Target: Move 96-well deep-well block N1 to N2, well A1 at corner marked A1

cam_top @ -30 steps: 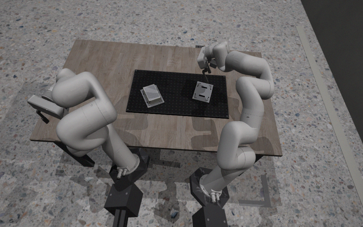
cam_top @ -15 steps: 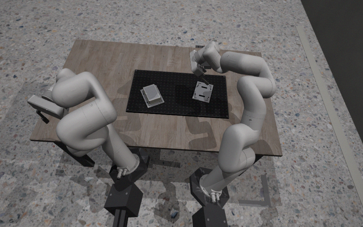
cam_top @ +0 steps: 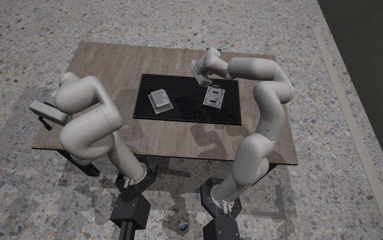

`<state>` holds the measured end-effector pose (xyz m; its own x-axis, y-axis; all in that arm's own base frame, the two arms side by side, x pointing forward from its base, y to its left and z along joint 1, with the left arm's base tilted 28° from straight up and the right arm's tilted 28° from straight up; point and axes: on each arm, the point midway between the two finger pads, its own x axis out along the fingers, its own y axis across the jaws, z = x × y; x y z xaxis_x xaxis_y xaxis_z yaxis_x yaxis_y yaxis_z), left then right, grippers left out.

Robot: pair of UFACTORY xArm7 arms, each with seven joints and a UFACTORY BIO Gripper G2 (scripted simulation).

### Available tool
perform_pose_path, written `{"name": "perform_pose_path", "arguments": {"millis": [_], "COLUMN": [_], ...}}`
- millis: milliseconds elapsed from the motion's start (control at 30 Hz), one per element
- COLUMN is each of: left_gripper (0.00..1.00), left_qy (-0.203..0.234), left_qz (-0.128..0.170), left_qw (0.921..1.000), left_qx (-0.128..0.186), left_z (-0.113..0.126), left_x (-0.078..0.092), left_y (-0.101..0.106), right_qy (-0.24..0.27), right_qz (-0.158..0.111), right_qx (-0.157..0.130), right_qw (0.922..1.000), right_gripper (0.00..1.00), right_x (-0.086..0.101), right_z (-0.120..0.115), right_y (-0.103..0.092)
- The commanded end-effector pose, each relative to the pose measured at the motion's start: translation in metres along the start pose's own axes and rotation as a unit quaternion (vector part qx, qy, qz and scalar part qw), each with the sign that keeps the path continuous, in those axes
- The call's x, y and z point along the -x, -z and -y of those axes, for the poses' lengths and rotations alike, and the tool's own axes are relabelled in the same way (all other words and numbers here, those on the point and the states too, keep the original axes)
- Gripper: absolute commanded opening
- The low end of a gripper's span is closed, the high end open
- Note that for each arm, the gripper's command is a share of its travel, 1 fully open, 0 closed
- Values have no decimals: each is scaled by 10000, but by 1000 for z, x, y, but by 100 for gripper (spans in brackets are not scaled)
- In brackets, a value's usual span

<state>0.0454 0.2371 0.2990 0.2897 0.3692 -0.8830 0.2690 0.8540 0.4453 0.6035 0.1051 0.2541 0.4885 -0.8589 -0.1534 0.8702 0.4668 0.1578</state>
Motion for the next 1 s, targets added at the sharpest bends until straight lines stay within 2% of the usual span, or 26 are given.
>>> {"name": "perform_pose_path", "arguments": {"millis": [0, 167, 233, 400, 567, 733, 800, 967], "left_gripper": [100, 100, 100, 100, 100, 100, 100, 100], "left_qy": [-15, -15, -15, -15, -15, -15, -15, -15], "left_qz": [5, 5, 5, 5, 5, 5, 5, 5], "left_qw": [10000, 10000, 10000, 10000, 10000, 10000, 10000, 10000], "left_qx": [1, 1, 1, 1, 1, 1, 1, 1], "left_z": [-1, -1, -1, -1, -1, -1, -1, -1], "left_x": [1, 1, 1, 1, 1, 1, 1, 1], "left_y": [0, 0, 0, 0, 0, 0, 0, 0], "right_qy": [-604, -1288, -1288, -1971, -2632, -3278, -3278, -3903], "right_qz": [355, 720, 720, 1075, 1414, 1742, 1742, 2057], "right_qx": [225, 513, 513, 787, 1044, 1286, 1286, 1514], "right_qw": [9973, 9877, 9877, 9713, 9486, 9196, 9196, 8846], "right_gripper": [37, 37, 37, 37, 37, 37, 37, 37], "right_x": [17, 32, 32, 57, 77, 100, 100, 125], "right_z": [-2, -3, -3, -3, -3, -1, -1, 2], "right_y": [-1, 1, 1, 4, 7, 11, 11, 16]}}
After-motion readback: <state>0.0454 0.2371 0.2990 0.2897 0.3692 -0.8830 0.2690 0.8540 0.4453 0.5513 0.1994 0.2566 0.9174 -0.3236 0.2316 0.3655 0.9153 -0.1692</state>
